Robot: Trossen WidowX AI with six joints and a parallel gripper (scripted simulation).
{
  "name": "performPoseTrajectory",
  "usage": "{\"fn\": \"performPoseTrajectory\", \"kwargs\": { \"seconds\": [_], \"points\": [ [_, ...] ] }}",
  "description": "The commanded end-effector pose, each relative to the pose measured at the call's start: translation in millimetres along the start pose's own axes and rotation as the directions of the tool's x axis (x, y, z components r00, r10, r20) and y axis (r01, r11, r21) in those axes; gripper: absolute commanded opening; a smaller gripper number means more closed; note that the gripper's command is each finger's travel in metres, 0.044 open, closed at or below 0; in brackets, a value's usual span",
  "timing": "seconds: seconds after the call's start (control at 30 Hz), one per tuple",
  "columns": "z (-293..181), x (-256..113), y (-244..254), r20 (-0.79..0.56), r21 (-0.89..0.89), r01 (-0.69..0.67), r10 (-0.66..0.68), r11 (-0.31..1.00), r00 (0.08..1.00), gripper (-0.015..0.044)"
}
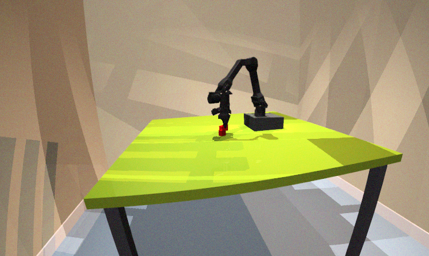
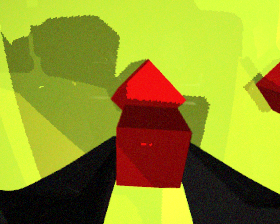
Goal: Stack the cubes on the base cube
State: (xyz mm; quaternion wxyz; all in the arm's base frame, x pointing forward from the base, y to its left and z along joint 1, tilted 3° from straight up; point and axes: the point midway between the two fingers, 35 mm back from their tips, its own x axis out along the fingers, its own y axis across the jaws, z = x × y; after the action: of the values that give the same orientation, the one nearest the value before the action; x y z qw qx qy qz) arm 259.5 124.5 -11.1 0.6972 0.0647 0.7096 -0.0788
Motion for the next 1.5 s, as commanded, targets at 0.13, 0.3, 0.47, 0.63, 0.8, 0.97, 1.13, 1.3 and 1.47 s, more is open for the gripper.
{"fn": "performPoseTrajectory", "kwargs": {
  "seconds": [0.13,0.3,0.47,0.63,0.8,0.97,1.13,1.3,1.47],
  "points": [
    [-0.2,0.1,0.6,-0.001,-0.003,-0.004,0.004,1.000,1.000,0.0205],
    [0.0,-5.6,0.2,0.000,-0.001,-0.001,0.001,1.000,1.000,0.0205],
    [0.1,-15.2,0.0,0.000,0.000,0.000,0.000,1.000,1.000,0.0205],
    [0.1,-25.7,0.0,0.000,0.000,0.000,0.000,1.000,1.000,0.0205],
    [0.1,-30.5,0.0,0.000,0.000,0.000,0.000,1.000,1.000,0.0205],
    [13.0,-39.4,-25.2,0.000,0.165,0.001,-0.001,0.986,1.000,0.0265],
    [26.8,-55.3,-62.7,0.002,0.394,0.001,-0.002,0.919,1.000,0.0265],
    [34.2,-71.0,-101.5,0.002,0.600,0.002,-0.004,0.800,1.000,0.0265],
    [35.0,-75.5,-113.0,0.002,0.655,0.002,-0.005,0.756,1.000,0.0265]
  ]
}}
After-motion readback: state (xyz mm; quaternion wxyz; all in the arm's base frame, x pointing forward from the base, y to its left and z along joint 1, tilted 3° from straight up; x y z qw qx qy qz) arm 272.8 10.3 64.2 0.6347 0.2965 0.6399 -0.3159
